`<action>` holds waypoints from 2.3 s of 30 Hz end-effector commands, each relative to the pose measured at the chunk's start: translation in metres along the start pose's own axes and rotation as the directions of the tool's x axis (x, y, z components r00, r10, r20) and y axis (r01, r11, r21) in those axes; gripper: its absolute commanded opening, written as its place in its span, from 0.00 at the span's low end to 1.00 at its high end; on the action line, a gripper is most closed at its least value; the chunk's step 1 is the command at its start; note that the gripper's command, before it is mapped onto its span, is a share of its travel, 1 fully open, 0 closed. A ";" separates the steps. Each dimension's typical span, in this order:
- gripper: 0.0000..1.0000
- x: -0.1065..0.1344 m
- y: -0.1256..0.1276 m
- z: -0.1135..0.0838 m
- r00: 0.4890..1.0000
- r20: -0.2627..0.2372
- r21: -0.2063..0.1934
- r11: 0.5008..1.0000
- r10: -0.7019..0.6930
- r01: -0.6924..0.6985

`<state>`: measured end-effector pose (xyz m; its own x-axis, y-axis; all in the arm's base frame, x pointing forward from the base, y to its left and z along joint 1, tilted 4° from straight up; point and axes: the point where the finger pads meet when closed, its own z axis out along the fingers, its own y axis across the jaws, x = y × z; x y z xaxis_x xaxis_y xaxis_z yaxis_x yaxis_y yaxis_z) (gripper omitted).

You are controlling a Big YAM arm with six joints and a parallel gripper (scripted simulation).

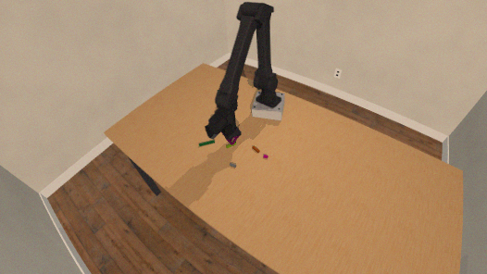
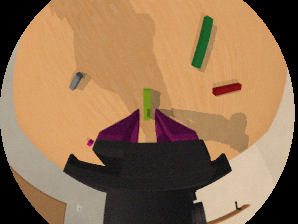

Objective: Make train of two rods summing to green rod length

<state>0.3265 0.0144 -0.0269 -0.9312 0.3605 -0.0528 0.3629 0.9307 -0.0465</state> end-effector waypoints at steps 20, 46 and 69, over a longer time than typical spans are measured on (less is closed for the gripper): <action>0.22 -0.015 0.010 -0.005 1.000 0.023 -0.014 1.000 0.003 -0.003; 0.22 -0.012 0.008 0.000 1.000 0.024 -0.015 1.000 0.004 -0.003; 0.22 -0.006 0.001 0.018 1.000 0.006 -0.006 1.000 0.003 -0.003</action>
<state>0.3288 0.0146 -0.0424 -0.9310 0.3606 -0.0566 0.3631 0.9307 -0.0447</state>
